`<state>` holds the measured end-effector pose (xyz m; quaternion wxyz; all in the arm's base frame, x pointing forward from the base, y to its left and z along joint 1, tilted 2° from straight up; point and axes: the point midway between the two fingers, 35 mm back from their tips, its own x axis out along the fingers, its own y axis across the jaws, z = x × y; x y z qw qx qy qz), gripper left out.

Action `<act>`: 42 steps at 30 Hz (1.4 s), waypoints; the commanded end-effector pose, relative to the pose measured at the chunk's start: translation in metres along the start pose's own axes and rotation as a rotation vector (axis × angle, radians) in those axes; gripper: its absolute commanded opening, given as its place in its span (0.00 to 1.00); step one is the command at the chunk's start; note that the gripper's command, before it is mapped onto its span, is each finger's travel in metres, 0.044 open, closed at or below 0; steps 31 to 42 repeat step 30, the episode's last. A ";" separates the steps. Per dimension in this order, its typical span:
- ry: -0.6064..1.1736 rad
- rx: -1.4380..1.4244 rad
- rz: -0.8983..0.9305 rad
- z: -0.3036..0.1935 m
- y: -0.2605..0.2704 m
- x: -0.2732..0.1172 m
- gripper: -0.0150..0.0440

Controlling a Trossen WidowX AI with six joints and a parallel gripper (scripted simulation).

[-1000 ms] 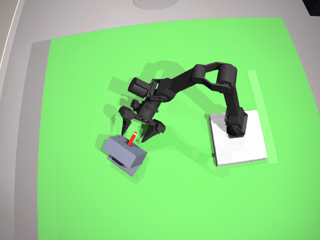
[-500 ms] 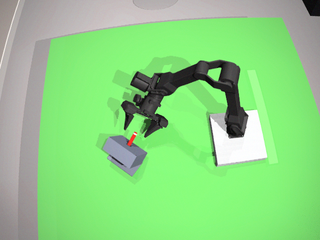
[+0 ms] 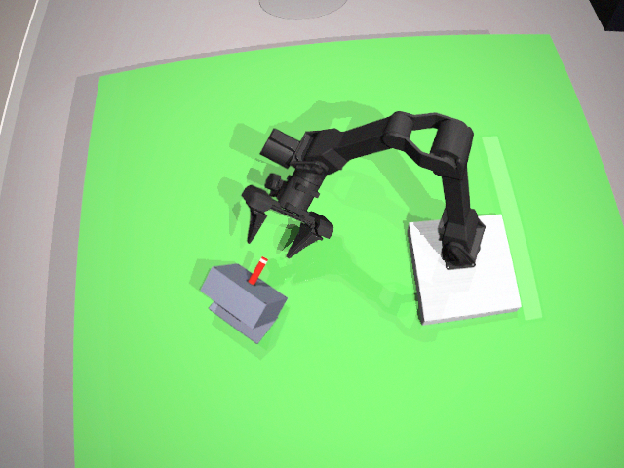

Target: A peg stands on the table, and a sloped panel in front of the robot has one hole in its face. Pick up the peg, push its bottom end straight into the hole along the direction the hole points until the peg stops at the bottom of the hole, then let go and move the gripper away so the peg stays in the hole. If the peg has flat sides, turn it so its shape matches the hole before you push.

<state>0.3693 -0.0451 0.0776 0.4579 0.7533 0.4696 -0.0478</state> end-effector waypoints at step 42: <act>0.005 0.003 0.008 0.003 -0.004 -0.047 1.00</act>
